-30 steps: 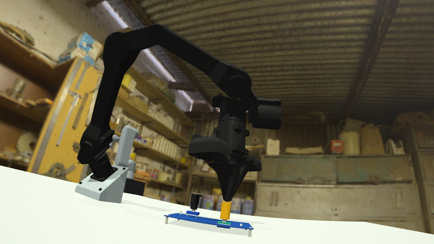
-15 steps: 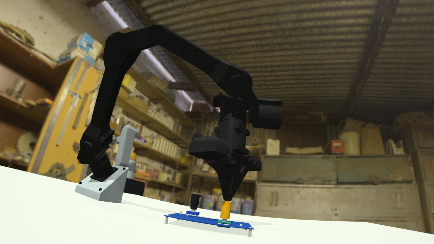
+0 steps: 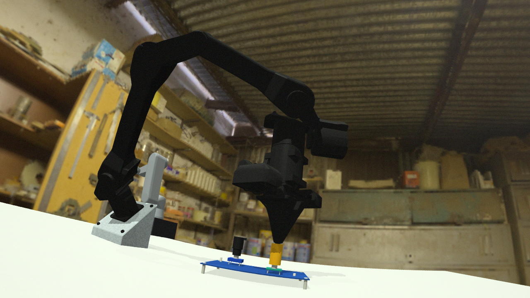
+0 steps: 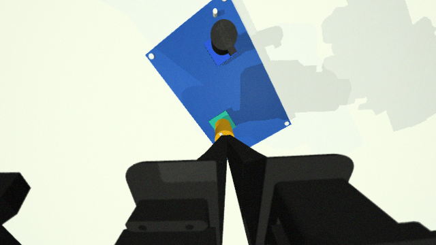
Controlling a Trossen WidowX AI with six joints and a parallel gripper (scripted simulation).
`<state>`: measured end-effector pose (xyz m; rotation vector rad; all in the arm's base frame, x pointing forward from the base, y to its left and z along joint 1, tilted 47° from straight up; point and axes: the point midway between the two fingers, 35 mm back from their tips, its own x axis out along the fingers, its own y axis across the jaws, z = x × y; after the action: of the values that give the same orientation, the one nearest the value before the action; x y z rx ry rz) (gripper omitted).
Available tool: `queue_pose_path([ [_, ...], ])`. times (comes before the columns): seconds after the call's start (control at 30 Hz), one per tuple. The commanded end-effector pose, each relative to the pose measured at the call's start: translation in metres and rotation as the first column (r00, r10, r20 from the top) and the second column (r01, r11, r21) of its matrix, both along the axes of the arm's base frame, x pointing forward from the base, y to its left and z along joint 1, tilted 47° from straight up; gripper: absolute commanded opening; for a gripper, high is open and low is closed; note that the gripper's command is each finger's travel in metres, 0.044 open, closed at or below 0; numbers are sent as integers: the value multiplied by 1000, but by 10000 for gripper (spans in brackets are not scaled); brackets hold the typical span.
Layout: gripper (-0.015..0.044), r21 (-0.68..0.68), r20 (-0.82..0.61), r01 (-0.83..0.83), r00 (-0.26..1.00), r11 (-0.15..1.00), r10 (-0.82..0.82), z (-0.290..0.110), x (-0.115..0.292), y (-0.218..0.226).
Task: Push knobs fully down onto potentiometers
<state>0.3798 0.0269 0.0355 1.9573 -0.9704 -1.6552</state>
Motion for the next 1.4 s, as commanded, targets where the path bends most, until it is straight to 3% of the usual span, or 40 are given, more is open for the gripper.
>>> queue_pose_path([
  [0.0,0,-5,-1,12,1000,1000,-12,3,1,2],
  [0.27,0,-5,-1,12,1000,1000,-12,11,-1,11],
  [0.57,236,-9,-5,8,1000,1000,-8,8,-3,7],
  [0.83,440,8,-11,6,1000,1000,-6,11,-100,35],
  [1.03,440,-3,-13,12,1000,1000,-12,10,-173,31],
  [1.37,440,-4,-13,12,1000,1000,-12,10,-175,31],
])
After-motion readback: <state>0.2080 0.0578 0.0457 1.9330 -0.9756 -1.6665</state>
